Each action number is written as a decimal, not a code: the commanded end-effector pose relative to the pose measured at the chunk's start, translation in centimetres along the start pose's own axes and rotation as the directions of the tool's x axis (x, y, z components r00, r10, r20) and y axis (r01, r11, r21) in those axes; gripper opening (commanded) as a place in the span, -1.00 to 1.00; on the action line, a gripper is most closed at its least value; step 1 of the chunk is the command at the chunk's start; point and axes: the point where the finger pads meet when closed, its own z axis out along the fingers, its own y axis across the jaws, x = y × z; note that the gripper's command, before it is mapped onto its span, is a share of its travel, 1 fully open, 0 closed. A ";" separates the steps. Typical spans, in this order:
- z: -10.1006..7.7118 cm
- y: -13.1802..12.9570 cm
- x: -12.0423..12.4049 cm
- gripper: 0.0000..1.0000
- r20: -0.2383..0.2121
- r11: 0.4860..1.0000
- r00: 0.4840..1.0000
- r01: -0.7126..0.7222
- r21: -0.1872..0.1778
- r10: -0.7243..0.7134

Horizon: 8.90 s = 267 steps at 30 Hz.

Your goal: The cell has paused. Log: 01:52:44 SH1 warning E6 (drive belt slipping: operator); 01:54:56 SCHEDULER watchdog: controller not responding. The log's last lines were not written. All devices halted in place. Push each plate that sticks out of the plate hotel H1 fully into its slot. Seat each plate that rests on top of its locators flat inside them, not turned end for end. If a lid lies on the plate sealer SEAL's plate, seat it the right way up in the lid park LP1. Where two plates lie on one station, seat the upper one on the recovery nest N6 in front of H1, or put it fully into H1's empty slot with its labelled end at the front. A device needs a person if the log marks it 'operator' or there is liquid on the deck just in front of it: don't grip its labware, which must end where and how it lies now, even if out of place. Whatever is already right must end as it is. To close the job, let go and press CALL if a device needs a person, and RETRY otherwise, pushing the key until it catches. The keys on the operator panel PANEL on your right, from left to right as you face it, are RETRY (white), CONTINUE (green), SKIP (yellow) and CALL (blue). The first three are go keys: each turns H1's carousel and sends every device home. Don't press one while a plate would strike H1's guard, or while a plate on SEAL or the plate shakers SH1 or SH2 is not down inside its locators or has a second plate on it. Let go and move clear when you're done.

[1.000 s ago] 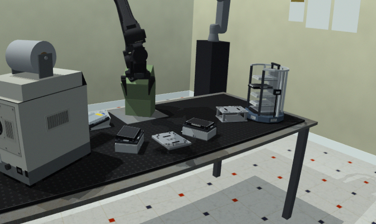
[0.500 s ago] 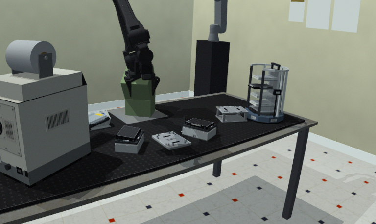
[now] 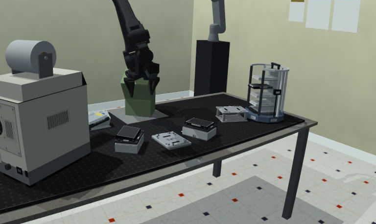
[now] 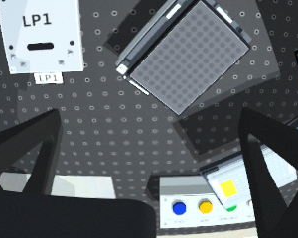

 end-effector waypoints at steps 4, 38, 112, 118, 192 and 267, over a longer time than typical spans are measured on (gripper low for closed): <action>-0.7 -0.8 -1.6 1.00 0.011 0.980 0.980 0.199 0.006 -0.199; -0.7 -0.8 -1.6 1.00 0.005 0.643 0.643 0.766 0.011 -0.766; 7.8 -0.2 0.3 1.00 -0.008 0.645 0.645 0.764 -0.012 -0.765; 9.4 -0.2 0.3 1.00 -0.008 0.645 0.644 0.764 -0.013 -0.765; 3.8 -0.8 -2.1 1.00 0.020 0.657 0.657 0.753 0.043 -0.754; -0.9 13.7 -4.1 1.00 0.018 1.000 1.000 -0.026 -0.009 0.026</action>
